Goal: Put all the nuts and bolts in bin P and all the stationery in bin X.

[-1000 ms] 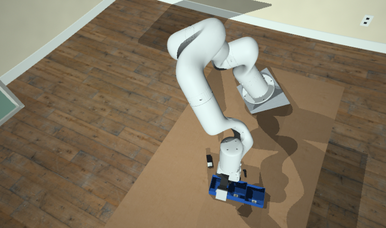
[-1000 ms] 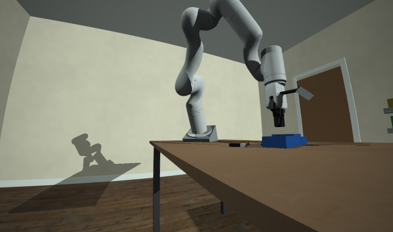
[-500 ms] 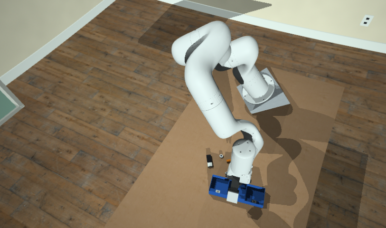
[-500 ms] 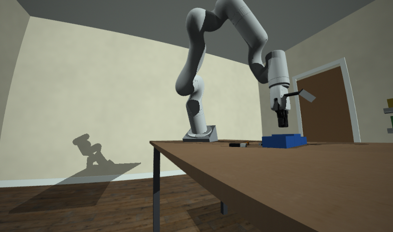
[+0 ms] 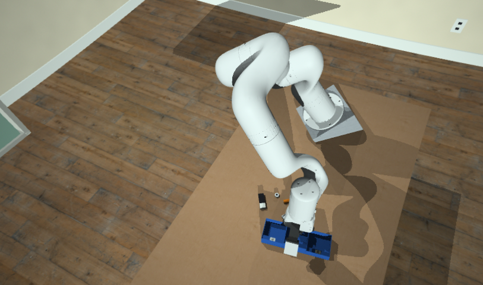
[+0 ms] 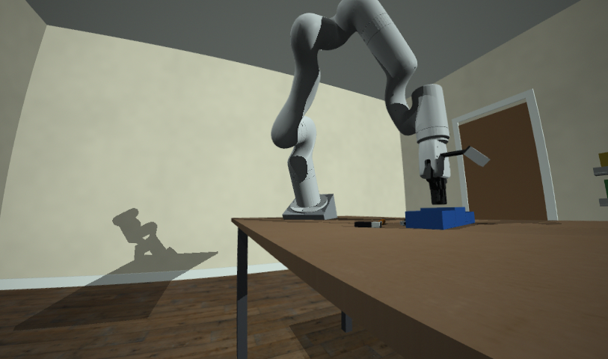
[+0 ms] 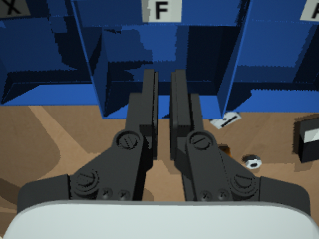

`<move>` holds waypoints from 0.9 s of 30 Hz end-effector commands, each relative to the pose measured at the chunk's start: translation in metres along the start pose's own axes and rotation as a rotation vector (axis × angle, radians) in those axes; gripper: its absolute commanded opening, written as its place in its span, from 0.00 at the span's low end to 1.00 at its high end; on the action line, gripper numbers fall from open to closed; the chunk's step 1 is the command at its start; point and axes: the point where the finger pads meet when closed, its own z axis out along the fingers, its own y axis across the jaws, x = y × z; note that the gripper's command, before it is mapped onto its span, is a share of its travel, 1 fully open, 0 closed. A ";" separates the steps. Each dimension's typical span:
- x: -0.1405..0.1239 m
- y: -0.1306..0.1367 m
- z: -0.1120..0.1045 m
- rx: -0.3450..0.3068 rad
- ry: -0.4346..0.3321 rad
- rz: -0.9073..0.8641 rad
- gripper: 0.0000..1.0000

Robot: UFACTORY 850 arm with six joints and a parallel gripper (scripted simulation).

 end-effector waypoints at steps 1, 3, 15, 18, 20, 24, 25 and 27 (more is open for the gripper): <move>0.001 0.000 0.016 0.000 0.003 0.001 0.07; 0.001 0.000 0.021 0.000 0.002 0.001 0.07; 0.001 0.000 0.038 0.000 0.003 0.001 0.07; 0.001 0.000 0.038 0.000 0.003 0.001 0.07; 0.001 0.000 0.038 0.000 0.003 0.001 0.07; 0.001 0.000 0.038 0.000 0.002 0.001 0.07; 0.001 0.000 0.038 0.000 0.002 0.001 0.07; 0.001 0.000 0.038 0.000 0.003 0.001 0.07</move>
